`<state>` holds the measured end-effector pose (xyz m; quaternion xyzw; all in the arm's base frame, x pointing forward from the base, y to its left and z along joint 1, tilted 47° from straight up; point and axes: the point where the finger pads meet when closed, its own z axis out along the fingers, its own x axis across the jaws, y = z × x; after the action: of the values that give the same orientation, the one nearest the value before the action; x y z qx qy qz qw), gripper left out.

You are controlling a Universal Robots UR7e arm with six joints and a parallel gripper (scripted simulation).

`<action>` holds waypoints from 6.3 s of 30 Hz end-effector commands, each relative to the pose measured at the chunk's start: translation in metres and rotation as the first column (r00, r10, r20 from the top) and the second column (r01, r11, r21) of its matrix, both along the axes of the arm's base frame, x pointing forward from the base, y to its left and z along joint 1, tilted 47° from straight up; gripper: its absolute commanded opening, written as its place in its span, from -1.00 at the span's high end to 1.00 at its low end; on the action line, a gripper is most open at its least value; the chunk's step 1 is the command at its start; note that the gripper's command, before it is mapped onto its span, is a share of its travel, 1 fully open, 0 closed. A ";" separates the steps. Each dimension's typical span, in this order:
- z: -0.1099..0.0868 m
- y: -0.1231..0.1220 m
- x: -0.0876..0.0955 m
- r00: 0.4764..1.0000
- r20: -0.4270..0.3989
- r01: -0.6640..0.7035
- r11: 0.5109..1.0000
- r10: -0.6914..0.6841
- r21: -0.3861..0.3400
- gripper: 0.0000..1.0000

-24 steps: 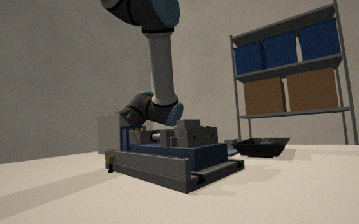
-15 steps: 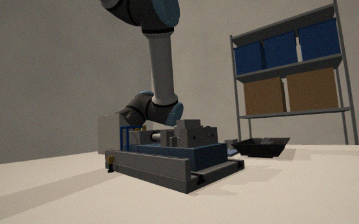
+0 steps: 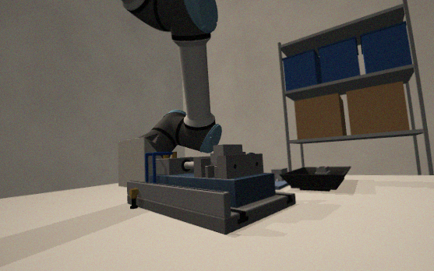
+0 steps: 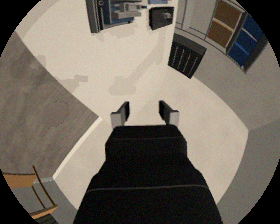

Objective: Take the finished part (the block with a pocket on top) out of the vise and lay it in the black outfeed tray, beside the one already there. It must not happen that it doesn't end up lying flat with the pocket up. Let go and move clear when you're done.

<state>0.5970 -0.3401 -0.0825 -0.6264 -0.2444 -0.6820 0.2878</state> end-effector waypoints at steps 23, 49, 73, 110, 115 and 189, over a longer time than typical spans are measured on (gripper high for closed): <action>0.049 0.100 -0.033 0.860 0.304 -0.217 0.832 0.410 -0.510 -1.00; 0.064 0.185 -0.093 0.381 0.246 -0.145 0.321 0.891 -0.936 -1.00; 0.066 0.209 -0.124 0.068 0.012 0.035 0.010 0.998 -0.999 -1.00; 0.066 0.209 -0.124 0.068 0.012 0.035 0.010 0.998 -0.999 1.00; 0.066 0.209 -0.124 0.068 0.012 0.035 0.010 0.998 -0.999 1.00; 0.041 0.235 -0.125 0.069 0.012 0.035 0.010 0.998 -0.999 -1.00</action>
<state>0.4713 -0.1097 -0.0367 -0.0183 -0.9183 -0.3949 0.0207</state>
